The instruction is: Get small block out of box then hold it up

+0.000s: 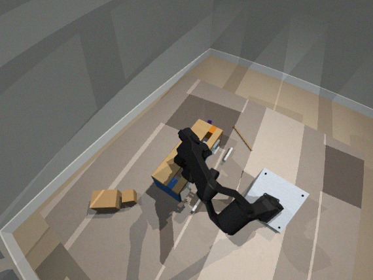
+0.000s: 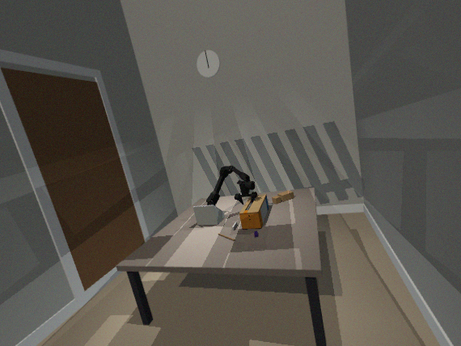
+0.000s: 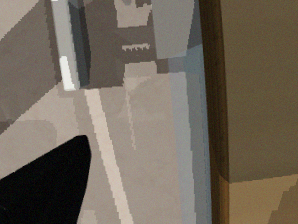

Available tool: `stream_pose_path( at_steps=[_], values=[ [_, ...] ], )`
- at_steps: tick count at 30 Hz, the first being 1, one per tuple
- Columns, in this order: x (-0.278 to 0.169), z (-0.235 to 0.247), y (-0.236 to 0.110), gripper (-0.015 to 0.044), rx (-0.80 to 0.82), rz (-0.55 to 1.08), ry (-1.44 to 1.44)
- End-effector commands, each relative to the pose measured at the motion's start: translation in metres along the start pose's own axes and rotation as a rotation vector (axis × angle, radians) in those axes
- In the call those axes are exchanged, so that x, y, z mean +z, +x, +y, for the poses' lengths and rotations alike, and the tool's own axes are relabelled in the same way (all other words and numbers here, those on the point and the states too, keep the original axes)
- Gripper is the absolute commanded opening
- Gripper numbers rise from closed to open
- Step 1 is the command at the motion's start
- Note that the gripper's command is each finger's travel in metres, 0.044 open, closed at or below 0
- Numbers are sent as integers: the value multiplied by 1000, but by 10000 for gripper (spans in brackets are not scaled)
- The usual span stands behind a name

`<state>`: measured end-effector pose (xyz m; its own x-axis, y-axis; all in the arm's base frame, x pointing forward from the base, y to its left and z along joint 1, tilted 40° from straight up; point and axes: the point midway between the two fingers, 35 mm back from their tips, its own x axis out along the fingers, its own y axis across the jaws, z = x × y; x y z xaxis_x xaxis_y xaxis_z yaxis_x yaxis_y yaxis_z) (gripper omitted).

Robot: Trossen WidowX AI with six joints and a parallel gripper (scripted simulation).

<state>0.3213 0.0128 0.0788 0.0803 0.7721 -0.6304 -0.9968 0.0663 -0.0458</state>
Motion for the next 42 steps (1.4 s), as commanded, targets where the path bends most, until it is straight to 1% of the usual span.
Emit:
stream_pose_path(
  at_steps=[1, 31, 42],
  values=[
    [11, -1, 5, 400, 1, -12, -19],
    [42, -1, 10, 400, 1, -13, -19],
    [43, -1, 11, 400, 1, -13, -19]
  ],
)
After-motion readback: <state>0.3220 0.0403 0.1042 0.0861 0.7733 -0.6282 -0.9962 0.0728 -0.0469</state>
